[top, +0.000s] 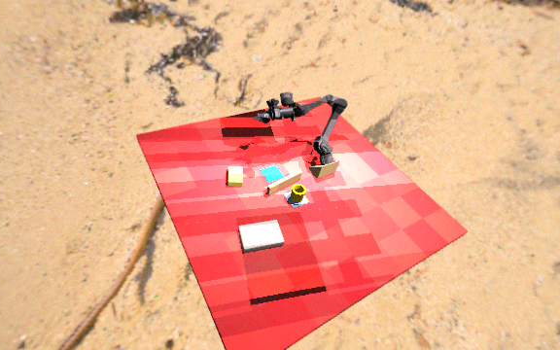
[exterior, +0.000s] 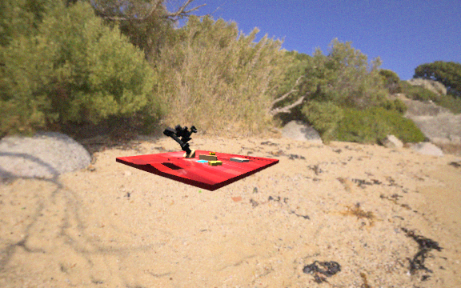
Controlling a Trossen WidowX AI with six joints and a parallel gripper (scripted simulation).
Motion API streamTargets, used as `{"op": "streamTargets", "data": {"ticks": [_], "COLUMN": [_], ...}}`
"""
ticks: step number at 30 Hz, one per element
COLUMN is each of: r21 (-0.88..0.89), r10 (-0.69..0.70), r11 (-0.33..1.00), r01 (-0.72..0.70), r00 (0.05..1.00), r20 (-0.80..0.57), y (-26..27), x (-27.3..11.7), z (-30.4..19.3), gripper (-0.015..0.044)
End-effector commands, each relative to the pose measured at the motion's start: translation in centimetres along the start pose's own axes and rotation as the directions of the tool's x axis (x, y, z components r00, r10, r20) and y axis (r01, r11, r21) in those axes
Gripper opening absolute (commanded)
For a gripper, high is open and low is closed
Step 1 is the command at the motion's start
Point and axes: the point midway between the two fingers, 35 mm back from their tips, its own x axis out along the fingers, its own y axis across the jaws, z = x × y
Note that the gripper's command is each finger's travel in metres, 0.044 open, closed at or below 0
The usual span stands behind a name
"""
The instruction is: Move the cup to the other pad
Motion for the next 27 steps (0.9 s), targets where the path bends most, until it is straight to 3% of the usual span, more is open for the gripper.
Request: {"op": "streamTargets", "data": {"ticks": [1, 4, 9, 13, 16, 21, 27], "r21": [0.006, 0.087, 0.291, 0.318, 0.241, -0.009, -0.322], "r10": [0.001, 0.014, 0.049, 0.023, -0.04, -0.225, -0.53], "r11": [1.0, 0.996, 0.95, 0.895, 0.848, 0.748, 0.568], "r01": [-0.001, -0.004, 0.11, 0.314, 0.472, 0.664, 0.757], "r00": [1.0, 0.993, 0.87, 0.679, 0.511, 0.241, 0.036], "r20": [-0.007, -0.114, -0.491, -0.734, -0.859, -0.944, -0.848], "y": [0.1, 0.9, 4.9, 8.0, 9.9, 12.0, 13.2], "x": [0.1, 1.2, 3.1, 2.3, 0.6, -3.5, -8.9], "z": [-0.2, -2.5, -11.3, -18.1, -22.5, -28.2, -32.4], "gripper": [0.0374, 0.0295, 0.0167, 0.0167, 0.0167, 0.0167, 0.0167]}}
